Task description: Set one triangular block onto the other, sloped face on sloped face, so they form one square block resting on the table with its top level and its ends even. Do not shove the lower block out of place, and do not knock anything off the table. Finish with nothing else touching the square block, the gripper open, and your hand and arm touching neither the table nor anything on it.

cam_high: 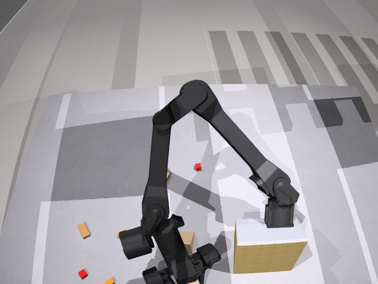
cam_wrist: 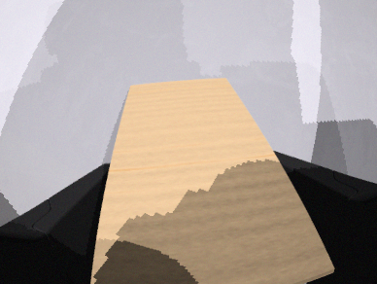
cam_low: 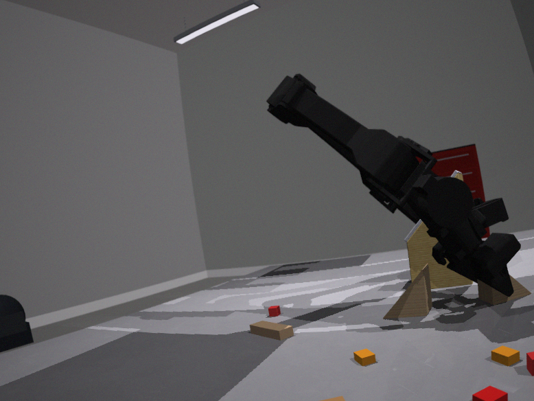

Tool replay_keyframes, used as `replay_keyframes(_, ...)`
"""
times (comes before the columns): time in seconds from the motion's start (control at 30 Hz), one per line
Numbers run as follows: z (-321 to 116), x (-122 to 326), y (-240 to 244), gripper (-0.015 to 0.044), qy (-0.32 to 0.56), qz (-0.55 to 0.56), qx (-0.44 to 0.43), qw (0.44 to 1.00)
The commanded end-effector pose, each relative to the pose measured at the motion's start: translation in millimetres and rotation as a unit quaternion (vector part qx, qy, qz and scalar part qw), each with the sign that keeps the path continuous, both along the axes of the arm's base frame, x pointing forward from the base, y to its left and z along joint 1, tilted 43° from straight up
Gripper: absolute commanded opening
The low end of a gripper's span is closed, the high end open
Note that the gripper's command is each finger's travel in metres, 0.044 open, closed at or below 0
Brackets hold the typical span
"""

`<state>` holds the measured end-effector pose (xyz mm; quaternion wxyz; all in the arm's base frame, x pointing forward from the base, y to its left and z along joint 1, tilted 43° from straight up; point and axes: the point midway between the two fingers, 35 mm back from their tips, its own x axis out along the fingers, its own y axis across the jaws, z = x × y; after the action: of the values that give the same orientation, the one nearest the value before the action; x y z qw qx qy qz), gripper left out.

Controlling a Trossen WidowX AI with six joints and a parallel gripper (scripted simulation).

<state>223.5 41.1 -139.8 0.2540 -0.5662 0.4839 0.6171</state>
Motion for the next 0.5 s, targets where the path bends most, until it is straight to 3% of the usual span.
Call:
replay_keyframes(0.0, -0.3, 0.2, -0.6, 0.0177, -0.001, 0.003, -0.001, 1.0)
replay_keyframes(0.2, -0.3, 0.2, -0.6, 0.0138, -0.001, 0.003, -0.001, 1.0)
replay_keyframes(0.37, 1.5, -0.1, 1.4, 0.0006, 0.0, 0.001, 0.0, 1.0)
replay_keyframes(0.47, 2.0, -0.2, 2.0, 0.0, 0.0, 0.0, 0.0, 1.0)
